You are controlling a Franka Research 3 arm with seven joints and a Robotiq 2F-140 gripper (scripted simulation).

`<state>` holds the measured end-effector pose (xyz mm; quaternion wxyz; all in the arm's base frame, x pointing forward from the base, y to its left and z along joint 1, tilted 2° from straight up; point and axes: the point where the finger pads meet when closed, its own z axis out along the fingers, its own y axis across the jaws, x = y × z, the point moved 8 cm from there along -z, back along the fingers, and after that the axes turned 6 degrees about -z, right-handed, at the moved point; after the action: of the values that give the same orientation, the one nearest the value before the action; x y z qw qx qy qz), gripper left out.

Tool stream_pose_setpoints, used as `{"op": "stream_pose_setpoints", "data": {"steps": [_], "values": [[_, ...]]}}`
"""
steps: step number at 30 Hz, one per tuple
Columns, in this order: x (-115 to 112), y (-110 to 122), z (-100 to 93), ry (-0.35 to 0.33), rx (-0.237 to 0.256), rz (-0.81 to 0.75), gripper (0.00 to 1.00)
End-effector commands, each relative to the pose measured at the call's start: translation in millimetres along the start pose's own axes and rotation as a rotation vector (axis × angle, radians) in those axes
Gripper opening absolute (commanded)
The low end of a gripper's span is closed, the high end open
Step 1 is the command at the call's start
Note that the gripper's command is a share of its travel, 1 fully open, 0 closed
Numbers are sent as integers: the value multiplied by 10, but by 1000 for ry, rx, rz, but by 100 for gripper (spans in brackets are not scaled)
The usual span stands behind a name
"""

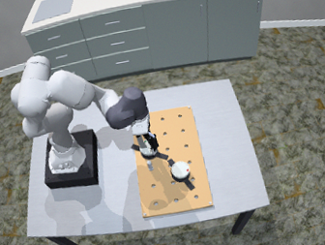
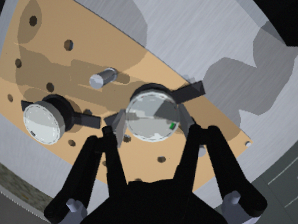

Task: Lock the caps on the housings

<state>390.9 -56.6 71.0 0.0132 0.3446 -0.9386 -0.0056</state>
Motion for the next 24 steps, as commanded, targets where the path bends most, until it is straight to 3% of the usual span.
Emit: {"op": "stream_pose_setpoints", "data": {"steps": [1, 24], "values": [[10, -8, -2, 4, -1, -36, 10], [-27, -49, -2, 4, -1, -36, 10]]}}
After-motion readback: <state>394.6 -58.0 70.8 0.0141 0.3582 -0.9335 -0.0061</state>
